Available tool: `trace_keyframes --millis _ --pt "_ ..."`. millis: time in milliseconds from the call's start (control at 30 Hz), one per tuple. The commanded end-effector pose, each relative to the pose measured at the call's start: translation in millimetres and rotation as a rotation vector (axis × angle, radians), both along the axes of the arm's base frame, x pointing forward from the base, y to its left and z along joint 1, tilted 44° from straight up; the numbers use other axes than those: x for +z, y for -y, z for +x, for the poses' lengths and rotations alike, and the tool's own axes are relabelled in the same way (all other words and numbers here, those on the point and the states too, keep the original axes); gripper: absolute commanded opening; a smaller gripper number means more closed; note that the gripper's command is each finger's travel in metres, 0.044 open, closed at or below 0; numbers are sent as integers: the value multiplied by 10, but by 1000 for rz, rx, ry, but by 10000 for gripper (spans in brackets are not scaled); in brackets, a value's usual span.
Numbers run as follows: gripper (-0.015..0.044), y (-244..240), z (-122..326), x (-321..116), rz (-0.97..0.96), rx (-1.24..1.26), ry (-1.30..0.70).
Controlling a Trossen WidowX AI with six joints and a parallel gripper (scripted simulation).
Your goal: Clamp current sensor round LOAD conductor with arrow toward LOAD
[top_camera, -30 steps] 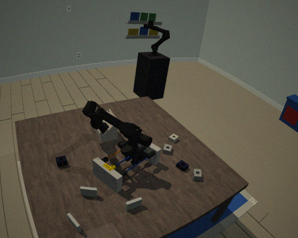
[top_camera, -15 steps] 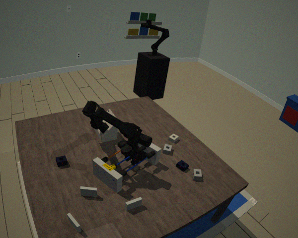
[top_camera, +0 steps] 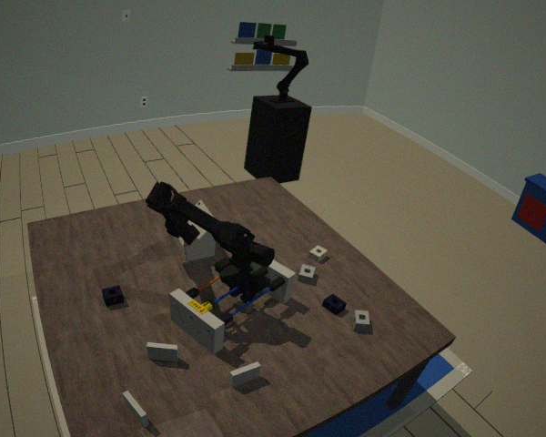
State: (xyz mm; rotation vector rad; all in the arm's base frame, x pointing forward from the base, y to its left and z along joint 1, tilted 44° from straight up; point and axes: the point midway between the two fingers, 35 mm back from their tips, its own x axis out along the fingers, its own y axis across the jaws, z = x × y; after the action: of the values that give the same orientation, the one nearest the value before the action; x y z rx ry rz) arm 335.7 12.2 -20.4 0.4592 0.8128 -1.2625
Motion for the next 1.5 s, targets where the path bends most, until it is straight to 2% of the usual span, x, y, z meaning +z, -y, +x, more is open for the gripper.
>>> trace_keyframes --millis 0,1467 --pt "0 -88 -1 78 22 59 52" --pt "0 -110 -3 105 32 89 84"
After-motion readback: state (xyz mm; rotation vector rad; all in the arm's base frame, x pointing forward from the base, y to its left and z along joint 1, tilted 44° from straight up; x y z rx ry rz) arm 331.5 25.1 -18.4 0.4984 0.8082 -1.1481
